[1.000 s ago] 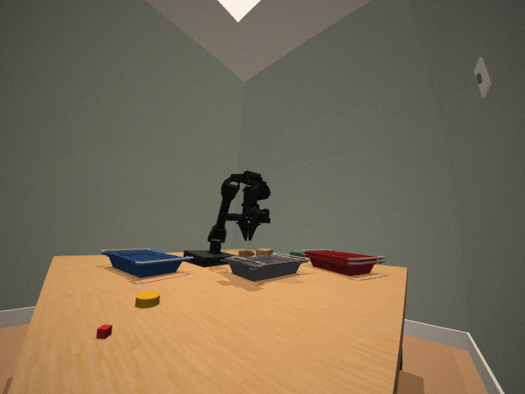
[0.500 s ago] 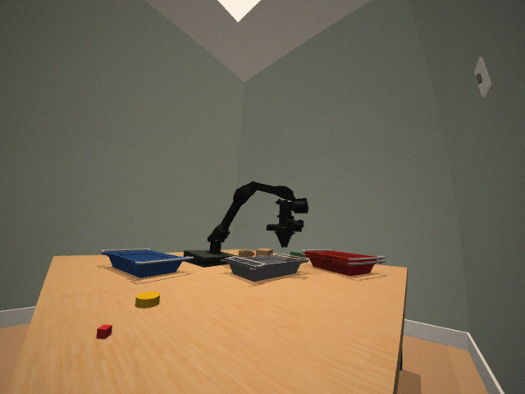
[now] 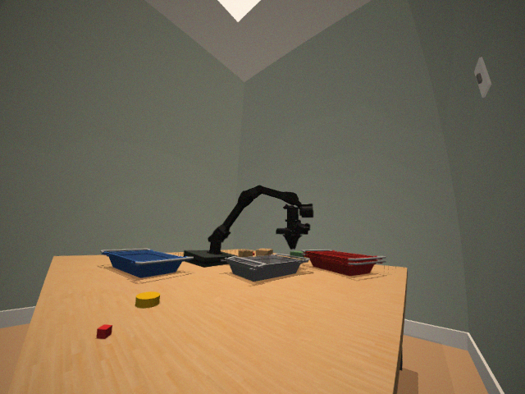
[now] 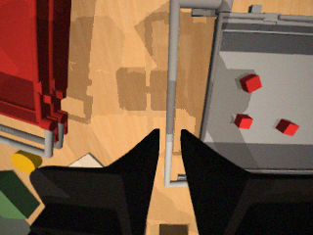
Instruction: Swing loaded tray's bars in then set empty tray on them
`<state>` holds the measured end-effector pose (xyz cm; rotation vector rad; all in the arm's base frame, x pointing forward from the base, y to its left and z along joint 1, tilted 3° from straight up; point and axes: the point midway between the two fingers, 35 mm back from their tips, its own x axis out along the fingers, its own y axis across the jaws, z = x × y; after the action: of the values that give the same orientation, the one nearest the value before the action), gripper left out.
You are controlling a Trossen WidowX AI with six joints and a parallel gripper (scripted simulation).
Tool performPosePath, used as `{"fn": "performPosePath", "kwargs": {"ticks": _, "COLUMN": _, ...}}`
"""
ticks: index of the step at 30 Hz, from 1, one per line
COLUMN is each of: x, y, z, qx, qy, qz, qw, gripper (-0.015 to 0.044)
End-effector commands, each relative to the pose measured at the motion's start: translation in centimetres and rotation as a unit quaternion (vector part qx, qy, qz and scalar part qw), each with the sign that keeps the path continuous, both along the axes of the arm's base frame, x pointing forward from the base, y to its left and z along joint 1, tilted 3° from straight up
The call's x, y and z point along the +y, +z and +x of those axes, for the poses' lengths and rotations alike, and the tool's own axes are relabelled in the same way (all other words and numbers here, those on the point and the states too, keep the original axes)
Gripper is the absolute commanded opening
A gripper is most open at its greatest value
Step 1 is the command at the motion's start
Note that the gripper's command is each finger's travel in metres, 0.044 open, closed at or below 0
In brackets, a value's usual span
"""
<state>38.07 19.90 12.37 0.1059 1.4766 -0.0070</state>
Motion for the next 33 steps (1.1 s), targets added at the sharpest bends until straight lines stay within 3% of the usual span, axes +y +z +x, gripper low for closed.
{"fn": "performPosePath", "kwargs": {"ticks": 1, "x": 0.1, "y": -1.2, "z": 0.1, "qx": 0.004, "qy": -0.001, "qz": -0.004, "qw": 1.000, "gripper": 0.0082}}
{"fn": "performPosePath", "kwargs": {"ticks": 14, "x": 0.2, "y": -5.9, "z": 0.4, "qx": 0.004, "qy": -0.001, "qz": -0.004, "qw": 1.000, "gripper": 0.0082}}
{"fn": "performPosePath", "kwargs": {"ticks": 33, "x": -4.3, "y": -2.7, "z": -0.2, "qx": 0.004, "qy": -0.001, "qz": -0.006, "qw": 1.000, "gripper": 0.0082}}
